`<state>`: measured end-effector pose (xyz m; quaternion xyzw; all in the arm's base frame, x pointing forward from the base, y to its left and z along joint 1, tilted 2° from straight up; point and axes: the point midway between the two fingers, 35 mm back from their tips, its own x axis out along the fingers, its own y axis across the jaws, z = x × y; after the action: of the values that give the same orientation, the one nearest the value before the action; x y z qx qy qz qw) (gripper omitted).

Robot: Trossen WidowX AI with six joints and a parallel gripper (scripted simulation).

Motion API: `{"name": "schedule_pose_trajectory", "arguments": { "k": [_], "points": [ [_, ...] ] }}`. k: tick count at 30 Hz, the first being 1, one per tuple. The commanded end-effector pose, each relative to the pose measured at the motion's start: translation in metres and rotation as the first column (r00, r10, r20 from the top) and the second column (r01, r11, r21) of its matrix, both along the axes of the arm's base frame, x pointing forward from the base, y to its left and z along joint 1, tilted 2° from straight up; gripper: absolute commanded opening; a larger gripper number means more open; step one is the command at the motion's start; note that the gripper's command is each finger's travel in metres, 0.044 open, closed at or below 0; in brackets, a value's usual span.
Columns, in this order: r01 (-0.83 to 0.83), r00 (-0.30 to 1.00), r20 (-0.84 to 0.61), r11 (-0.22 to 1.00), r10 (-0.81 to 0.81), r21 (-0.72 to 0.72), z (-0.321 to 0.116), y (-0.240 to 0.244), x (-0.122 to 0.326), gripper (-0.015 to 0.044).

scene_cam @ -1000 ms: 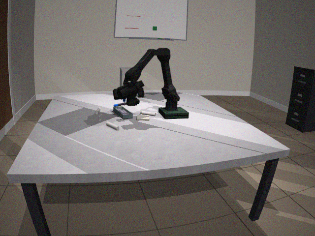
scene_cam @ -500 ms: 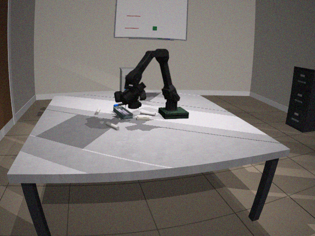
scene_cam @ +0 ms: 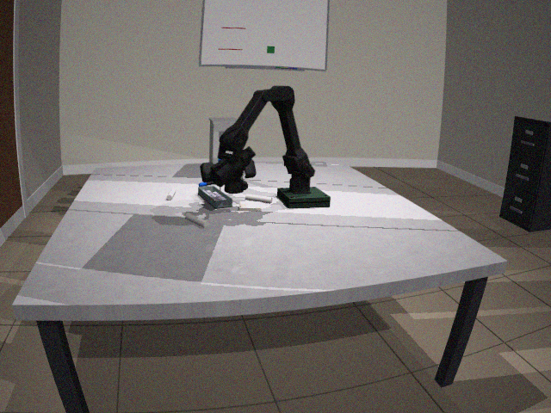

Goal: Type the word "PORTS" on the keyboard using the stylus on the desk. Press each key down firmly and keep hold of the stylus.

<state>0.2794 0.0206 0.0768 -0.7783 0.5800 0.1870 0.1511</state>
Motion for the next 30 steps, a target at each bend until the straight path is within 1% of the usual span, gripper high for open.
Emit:
{"name": "schedule_pose_trajectory", "arguments": {
  "k": [1,30],
  "points": [
    [0.003,1.000,0.002,1.000,-0.003,0.004,-0.002,0.000,0.000,0.0081],
    [0.003,1.000,0.002,1.000,-0.003,0.004,-0.015,0.000,0.000,0.0081]
  ]
}}
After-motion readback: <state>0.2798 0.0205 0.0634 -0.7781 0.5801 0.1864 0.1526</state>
